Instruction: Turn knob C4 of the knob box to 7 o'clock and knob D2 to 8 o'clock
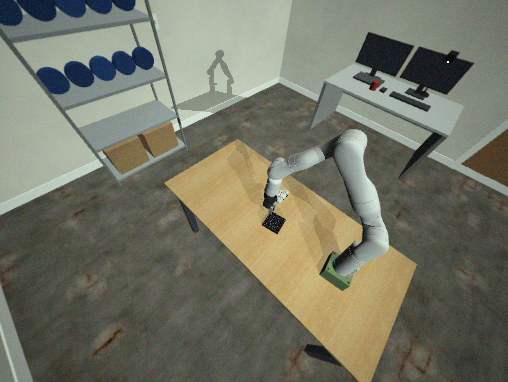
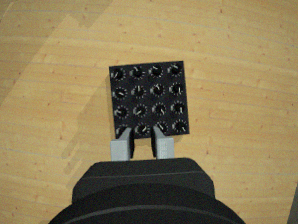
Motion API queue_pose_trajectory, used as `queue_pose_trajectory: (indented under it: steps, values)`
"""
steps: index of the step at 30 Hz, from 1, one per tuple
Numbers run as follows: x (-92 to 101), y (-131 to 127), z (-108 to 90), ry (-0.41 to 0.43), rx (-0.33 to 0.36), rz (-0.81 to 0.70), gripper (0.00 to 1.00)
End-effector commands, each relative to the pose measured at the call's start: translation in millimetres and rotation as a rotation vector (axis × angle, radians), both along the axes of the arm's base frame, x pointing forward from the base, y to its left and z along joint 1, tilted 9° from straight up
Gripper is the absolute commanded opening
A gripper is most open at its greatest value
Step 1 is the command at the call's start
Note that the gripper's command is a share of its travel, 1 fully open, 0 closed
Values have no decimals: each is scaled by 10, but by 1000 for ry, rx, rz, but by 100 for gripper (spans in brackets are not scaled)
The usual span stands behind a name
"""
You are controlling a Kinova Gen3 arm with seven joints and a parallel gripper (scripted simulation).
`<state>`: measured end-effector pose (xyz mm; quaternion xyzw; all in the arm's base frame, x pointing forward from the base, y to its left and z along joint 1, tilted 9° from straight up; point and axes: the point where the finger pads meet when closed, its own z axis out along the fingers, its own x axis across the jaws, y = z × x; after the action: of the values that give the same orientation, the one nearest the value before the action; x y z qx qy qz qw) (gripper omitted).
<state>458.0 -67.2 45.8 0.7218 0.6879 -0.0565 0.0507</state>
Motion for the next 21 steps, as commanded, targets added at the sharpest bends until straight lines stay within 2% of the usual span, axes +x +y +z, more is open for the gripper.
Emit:
queue_pose_trajectory:
  steps: [1, 21]
  values:
    - [7, 2, 8, -2, 0, 0, 46]
    - [6, -9, -62, -2, 0, 0, 46]
